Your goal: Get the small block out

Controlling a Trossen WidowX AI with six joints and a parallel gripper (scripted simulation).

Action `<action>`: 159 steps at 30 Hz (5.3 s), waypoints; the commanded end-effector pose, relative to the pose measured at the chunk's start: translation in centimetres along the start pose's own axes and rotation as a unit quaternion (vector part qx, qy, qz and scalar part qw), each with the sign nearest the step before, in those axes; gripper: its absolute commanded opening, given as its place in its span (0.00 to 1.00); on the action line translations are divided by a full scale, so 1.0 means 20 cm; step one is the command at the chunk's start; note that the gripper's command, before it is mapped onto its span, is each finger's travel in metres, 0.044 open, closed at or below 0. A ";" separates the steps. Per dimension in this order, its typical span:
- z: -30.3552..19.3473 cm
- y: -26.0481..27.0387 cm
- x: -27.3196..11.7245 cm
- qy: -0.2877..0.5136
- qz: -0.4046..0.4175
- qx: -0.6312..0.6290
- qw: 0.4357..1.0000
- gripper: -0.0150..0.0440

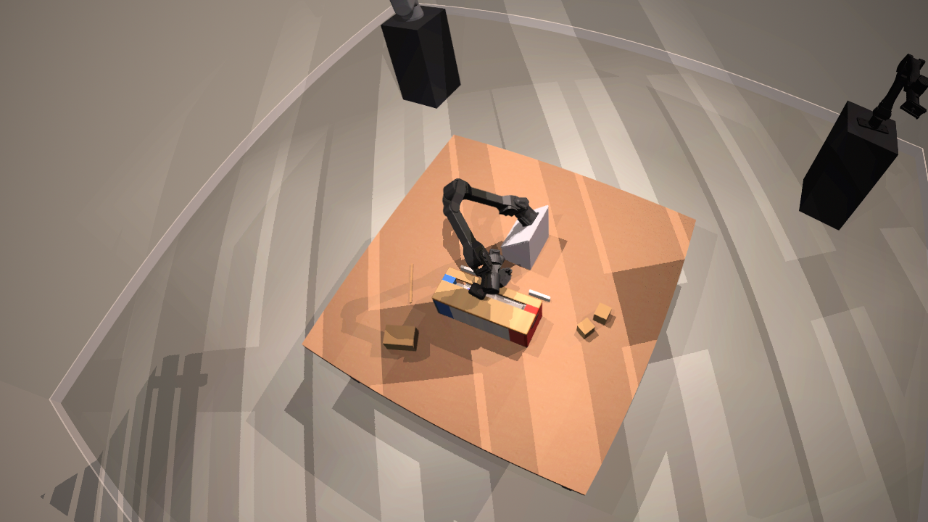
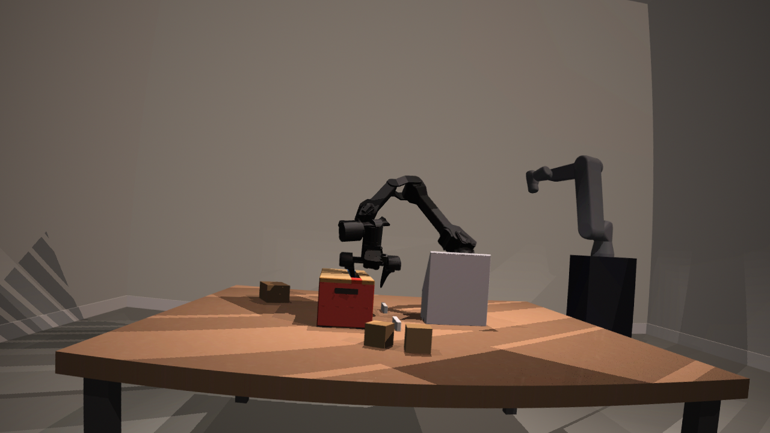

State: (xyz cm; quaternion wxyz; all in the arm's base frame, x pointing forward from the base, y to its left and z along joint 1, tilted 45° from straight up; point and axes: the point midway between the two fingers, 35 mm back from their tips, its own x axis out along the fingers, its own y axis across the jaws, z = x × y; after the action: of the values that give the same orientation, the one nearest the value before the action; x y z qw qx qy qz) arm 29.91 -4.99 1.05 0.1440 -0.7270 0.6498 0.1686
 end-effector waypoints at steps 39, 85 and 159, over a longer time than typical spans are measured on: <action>-0.31 0.00 0.11 0.003 0.002 -0.001 1.000 0.93; -0.54 0.11 -0.14 -0.124 0.108 0.942 0.293 0.74; -0.56 0.18 0.34 -0.028 0.254 0.664 -0.703 0.74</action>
State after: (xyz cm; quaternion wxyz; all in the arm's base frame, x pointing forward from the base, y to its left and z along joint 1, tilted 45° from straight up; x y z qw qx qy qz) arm 27.72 -16.04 9.00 -0.3568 -0.7787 0.1681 0.4878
